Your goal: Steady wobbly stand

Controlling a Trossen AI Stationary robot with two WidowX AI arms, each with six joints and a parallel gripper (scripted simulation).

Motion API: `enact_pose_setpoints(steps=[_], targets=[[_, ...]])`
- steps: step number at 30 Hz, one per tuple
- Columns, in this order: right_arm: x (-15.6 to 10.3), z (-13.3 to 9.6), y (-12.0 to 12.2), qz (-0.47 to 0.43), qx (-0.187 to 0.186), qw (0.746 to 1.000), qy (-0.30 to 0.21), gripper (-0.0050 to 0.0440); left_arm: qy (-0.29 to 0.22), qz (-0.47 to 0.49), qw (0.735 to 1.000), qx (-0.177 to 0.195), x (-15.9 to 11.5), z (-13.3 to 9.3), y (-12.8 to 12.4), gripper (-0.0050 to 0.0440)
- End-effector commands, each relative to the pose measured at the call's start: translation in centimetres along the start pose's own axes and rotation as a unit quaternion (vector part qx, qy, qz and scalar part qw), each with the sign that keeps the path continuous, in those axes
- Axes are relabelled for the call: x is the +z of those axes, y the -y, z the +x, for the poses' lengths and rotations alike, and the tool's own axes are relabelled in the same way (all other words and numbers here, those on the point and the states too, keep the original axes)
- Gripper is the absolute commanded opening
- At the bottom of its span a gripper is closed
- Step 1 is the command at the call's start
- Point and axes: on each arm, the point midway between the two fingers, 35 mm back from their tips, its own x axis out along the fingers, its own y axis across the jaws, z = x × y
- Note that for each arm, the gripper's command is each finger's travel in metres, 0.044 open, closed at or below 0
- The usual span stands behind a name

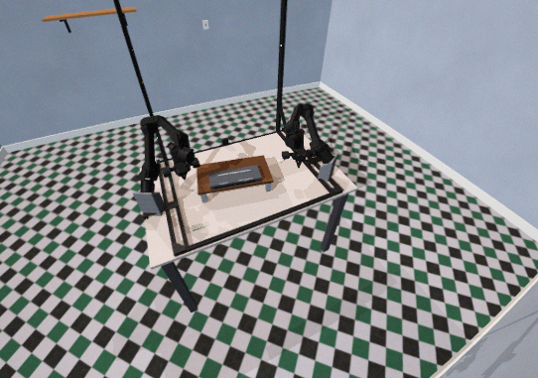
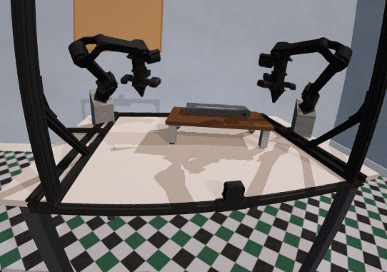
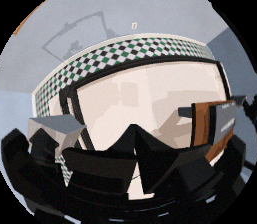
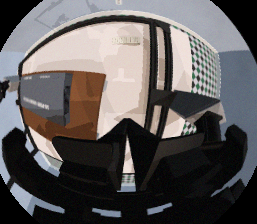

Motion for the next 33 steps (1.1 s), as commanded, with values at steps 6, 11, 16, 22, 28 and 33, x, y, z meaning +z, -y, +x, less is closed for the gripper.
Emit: enact_pose_setpoints(steps=[6,11,16,22,28,33], targets=[[0.0,0.0,0.0,0.0,0.0,1.0,0.0,0.0,0.003,0.004,1.0,-0.001,0.6,-1.4,0.0,0.0],[0.0,0.0,0.0,0.0,0.0,1.0,0.0,0.0,0.003,0.004,1.0,-0.001,0.6,-1.4,0.0,0.0],[0.0,0.0,0.0,0.0,0.0,1.0,0.0,0.0,0.003,0.004,1.0,-0.001,0.6,-1.4,0.0,0.0],[0.0,0.0,0.0,0.0,0.0,1.0,0.0,0.0,0.026,0.022,0.999,-0.006,1.6,-1.8,0.7,0.0],[0.0,0.0,0.0,0.0,0.0,1.0,0.0,0.0,0.169,0.143,0.974,-0.049,7.2,-6.2,6.5,0.0],[0.0,0.0,0.0,0.0,0.0,1.0,0.0,0.0,0.266,0.215,0.937,-0.074,10.1,-10.1,10.6,0.0]])
